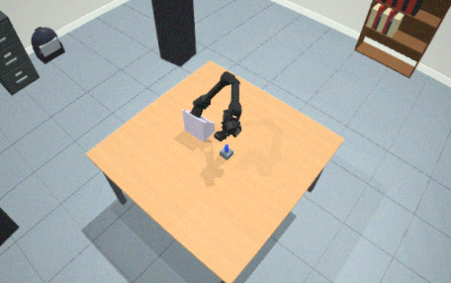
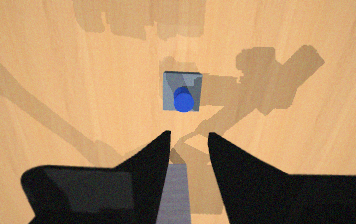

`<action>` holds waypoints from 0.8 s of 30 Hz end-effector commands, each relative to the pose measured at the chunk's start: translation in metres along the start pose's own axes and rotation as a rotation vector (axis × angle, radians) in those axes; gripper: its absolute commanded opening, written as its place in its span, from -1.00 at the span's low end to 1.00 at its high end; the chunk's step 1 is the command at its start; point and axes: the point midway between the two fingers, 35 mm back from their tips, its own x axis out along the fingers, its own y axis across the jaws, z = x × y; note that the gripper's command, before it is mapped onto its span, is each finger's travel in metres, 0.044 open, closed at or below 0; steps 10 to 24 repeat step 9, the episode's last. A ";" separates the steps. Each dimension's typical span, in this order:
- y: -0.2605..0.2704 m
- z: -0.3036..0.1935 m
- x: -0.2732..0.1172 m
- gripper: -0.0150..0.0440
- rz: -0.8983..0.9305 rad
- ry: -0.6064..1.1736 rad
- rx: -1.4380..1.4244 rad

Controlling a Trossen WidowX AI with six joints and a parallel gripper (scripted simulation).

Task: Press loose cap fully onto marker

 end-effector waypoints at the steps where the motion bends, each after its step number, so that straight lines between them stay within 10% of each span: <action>1: 0.000 0.000 -0.001 0.31 -0.002 0.001 -0.004; 9: 0.000 0.000 -0.001 1.00 -0.002 0.001 -0.004; 24: 0.000 0.000 -0.001 1.00 -0.002 0.001 -0.004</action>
